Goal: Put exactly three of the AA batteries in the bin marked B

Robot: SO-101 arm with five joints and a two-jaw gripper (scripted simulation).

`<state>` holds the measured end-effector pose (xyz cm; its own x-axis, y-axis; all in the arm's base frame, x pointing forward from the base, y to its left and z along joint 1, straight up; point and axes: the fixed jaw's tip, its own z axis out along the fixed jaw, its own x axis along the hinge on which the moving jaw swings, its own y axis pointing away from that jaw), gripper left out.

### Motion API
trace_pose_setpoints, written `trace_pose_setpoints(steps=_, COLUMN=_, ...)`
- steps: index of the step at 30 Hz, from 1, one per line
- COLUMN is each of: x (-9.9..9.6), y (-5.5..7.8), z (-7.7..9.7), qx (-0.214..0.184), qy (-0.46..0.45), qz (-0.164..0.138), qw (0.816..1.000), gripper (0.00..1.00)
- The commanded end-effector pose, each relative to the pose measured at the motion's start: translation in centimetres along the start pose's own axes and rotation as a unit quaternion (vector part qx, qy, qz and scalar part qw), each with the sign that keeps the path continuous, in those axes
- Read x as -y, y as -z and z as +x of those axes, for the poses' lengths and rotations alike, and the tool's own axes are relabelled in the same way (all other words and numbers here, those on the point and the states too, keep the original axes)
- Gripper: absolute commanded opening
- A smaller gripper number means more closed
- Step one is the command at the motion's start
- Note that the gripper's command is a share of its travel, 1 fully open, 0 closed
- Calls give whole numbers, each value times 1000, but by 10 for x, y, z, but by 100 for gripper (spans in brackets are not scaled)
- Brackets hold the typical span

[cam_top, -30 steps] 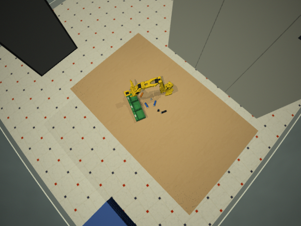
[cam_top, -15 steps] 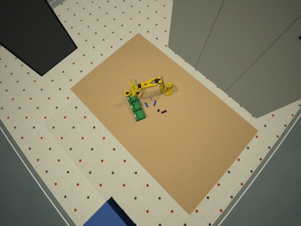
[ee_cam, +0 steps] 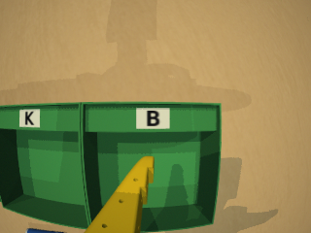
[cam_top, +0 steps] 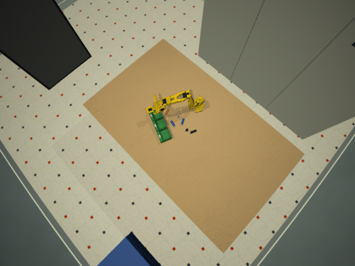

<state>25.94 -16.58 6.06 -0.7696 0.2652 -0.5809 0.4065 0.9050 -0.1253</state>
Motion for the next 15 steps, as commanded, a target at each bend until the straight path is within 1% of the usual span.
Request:
trace_pose_setpoints(steps=1, x=3, y=8, z=-17, qx=32, qy=-1, qz=6, qw=999, gripper=100)
trace_pose_setpoints(steps=5, x=-7, y=8, z=-19, qx=22, qy=-7, qz=-7, qw=1000, gripper=100)
trace_pose_setpoints(steps=11, x=-34, y=9, z=-24, qx=-8, qy=-24, qz=-37, qw=999, gripper=100)
trace_pose_setpoints(steps=13, x=-34, y=9, z=-24, qx=-8, qy=-24, qz=-37, qw=999, gripper=100)
trace_pose_setpoints(steps=15, x=-45, y=10, z=-25, qx=-19, qy=-30, qz=-47, qw=998, gripper=100)
